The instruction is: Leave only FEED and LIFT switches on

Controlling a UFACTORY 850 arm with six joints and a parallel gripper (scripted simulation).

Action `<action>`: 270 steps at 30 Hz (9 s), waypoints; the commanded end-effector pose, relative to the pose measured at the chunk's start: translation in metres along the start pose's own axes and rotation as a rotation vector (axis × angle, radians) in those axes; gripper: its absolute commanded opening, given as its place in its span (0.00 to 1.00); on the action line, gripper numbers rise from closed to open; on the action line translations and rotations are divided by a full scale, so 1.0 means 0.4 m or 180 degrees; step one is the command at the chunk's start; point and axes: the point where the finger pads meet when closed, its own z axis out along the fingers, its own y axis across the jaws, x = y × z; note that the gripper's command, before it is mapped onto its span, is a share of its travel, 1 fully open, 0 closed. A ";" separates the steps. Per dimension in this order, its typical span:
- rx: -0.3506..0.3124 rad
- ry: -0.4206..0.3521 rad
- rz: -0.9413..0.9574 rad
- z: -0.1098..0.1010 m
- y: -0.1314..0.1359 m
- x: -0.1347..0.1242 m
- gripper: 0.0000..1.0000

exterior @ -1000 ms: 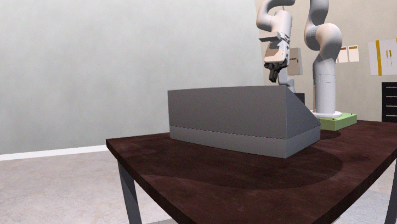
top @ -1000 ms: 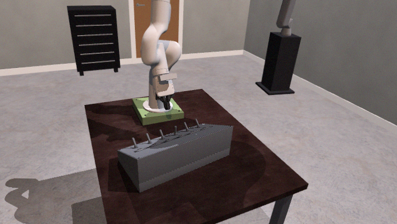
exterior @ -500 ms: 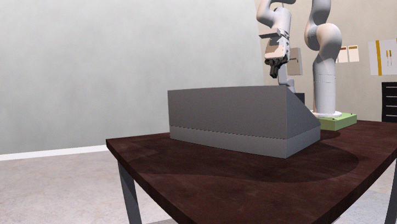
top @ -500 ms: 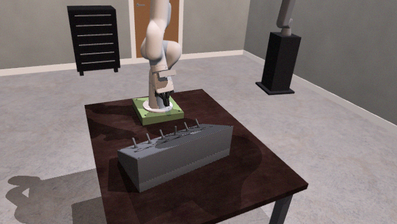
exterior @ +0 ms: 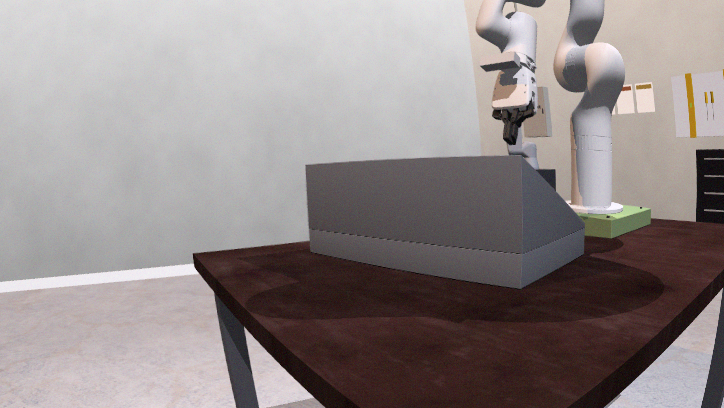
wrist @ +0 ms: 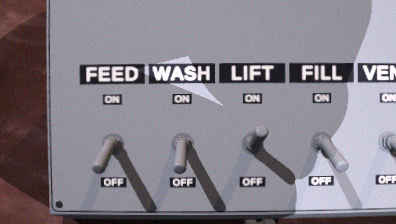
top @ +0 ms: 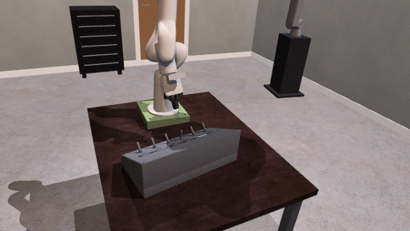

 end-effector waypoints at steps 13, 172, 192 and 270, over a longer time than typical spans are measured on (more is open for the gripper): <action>-0.0118 -0.0133 -0.0008 -0.001 -0.209 -0.048 0.00; -0.0031 0.0112 -0.0007 0.292 -0.298 -0.031 0.00; -0.0031 0.0112 -0.0007 0.292 -0.298 -0.018 0.00; -0.0031 0.0112 -0.0007 0.289 -0.298 0.053 0.00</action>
